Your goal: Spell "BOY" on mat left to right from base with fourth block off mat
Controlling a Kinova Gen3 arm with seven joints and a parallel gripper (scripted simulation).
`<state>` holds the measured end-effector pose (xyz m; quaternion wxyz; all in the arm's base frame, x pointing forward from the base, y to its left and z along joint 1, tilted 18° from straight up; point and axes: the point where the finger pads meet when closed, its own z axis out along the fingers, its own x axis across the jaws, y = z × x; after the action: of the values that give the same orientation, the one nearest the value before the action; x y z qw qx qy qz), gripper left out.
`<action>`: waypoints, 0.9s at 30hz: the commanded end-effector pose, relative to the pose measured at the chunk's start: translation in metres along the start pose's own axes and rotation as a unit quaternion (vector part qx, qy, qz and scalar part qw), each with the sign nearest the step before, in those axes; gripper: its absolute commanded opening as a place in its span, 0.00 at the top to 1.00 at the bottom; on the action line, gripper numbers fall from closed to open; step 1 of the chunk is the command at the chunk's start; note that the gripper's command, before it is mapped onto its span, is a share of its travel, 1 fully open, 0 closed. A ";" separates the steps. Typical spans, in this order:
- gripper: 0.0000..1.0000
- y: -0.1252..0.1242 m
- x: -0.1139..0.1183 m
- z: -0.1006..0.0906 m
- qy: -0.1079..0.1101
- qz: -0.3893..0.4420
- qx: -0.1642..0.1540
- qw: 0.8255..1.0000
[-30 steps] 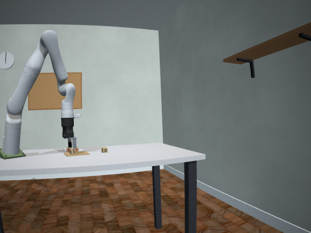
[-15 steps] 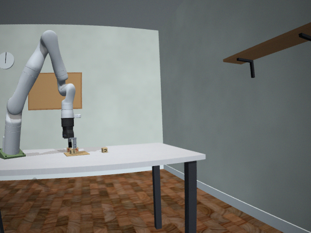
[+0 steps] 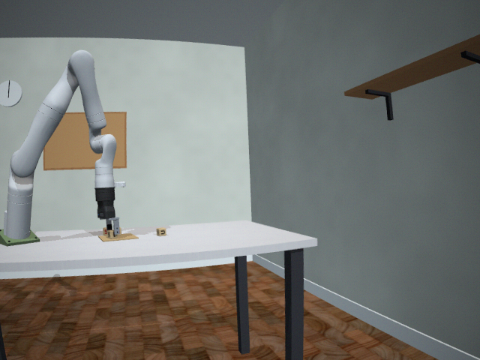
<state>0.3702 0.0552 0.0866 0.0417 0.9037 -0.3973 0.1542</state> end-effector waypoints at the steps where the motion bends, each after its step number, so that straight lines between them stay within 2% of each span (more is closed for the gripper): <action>1: 0.00 0.004 -0.003 0.008 -0.002 -0.003 -0.007 1.000; 10: 0.00 0.004 -0.003 0.016 -0.002 -0.003 -0.007 1.000; 27: 0.00 0.004 -0.003 0.016 -0.002 -0.003 -0.007 1.000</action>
<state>0.3695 0.0511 0.0700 0.0481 0.9047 -0.3961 0.1495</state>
